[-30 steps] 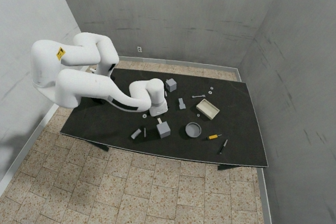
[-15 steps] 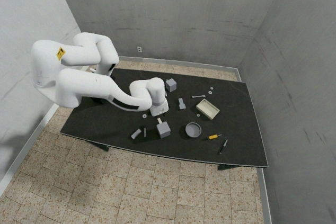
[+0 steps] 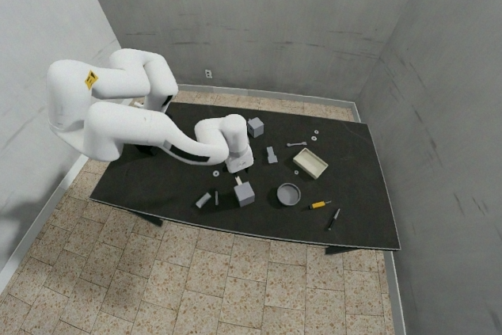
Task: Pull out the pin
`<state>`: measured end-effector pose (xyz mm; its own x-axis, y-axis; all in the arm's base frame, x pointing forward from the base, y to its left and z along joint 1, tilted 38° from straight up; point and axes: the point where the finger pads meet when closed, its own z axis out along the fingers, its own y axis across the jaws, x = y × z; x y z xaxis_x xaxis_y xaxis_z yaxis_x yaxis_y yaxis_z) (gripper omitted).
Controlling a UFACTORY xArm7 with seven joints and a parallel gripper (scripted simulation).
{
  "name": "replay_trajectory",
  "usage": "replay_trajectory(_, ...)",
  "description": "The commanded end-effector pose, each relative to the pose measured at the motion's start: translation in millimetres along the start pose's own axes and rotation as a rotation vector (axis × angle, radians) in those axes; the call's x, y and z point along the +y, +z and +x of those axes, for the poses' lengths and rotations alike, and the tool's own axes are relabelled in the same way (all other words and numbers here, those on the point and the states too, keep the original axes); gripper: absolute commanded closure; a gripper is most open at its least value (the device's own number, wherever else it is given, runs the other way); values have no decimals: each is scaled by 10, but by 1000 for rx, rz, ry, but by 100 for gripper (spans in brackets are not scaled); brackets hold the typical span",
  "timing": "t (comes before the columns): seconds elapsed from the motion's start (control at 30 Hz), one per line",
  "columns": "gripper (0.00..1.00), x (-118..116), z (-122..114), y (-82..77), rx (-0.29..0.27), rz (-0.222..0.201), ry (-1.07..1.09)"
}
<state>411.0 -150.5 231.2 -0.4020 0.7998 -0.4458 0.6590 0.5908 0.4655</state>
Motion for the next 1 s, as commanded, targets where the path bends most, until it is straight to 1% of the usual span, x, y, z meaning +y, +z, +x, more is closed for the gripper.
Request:
replay_trajectory(0.0,53,25,-15,-17,-7,-4,-7)
replay_trajectory(0.97,53,176,-29,-63,-34,-26,-61)
